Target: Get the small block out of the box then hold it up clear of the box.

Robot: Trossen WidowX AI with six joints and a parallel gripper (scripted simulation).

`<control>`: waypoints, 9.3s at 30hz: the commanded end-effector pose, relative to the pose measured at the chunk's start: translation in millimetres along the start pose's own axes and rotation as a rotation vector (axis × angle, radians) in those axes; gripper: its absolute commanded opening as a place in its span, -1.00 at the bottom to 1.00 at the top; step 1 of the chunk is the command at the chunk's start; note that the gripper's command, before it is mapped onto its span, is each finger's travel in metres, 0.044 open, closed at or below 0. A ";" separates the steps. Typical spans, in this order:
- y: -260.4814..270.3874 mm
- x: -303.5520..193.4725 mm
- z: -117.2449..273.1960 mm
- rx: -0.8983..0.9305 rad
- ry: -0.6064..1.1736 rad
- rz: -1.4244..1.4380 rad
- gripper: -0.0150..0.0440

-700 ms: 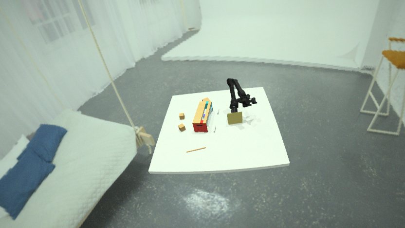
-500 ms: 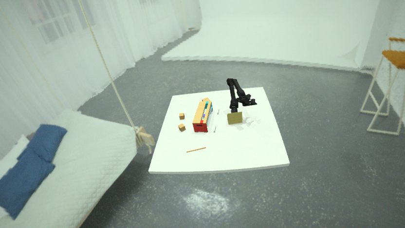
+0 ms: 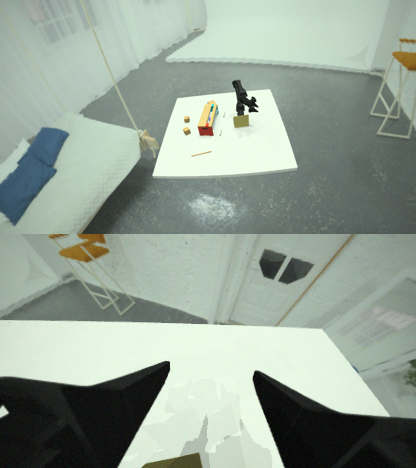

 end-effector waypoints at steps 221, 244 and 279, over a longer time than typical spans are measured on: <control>-150.6 -193.6 267.7 -1.473 -0.269 -2.388 0.47; -163.5 -178.1 254.6 -1.131 0.712 -1.293 0.47; -175.4 -161.4 241.3 -0.239 1.361 0.016 0.47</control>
Point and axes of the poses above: the point midway between the two fingers, 35 mm back from their tips, its own z axis back along the fingers, its own y axis across the jaws, x = y × z, the point moved 6 cm from there along z, back along the fingers, and after that the axes turned 13 degrees about -z, right-handed, at the moved point
